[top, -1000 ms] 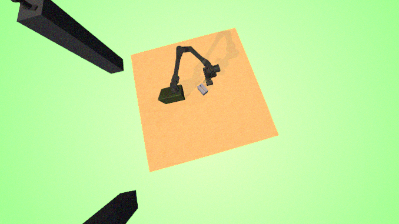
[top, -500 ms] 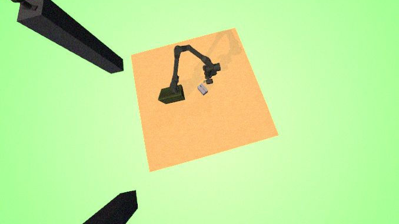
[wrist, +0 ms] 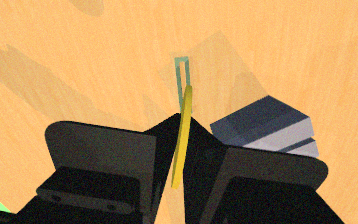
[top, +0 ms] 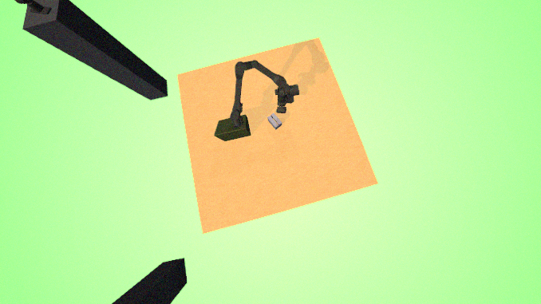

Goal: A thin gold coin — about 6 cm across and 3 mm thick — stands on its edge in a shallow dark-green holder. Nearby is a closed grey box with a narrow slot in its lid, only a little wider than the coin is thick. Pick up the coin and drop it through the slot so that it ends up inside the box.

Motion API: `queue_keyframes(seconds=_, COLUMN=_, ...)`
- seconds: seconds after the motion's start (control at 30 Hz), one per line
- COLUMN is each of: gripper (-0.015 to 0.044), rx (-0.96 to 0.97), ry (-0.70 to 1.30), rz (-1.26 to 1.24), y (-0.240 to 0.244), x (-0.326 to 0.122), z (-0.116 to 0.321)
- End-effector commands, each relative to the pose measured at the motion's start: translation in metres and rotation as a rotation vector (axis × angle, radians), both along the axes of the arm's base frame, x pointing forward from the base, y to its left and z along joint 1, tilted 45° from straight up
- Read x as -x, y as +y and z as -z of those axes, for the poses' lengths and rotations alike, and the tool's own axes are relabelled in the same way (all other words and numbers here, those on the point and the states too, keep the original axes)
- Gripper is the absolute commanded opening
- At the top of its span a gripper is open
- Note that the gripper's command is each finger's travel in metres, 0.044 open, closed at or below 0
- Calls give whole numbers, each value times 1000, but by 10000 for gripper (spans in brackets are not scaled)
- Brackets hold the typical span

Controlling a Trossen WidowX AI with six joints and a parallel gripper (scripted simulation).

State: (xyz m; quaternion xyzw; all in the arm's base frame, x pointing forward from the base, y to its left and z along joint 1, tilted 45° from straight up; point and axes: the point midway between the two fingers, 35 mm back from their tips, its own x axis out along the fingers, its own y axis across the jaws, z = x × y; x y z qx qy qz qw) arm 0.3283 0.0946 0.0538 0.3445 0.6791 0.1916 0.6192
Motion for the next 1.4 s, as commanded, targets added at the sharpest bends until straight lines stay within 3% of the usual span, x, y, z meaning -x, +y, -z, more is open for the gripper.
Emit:
queue_keyframes(seconds=0.0, gripper=0, rx=-6, ry=96, rz=103, y=1, x=-1, z=-4)
queue_keyframes(seconds=0.7, gripper=0, rx=-10, ry=594, rz=600, y=4, x=-3, z=-9)
queue_keyframes(seconds=1.37, gripper=0, rx=-4, ry=609, rz=621, y=-15, x=8, z=9)
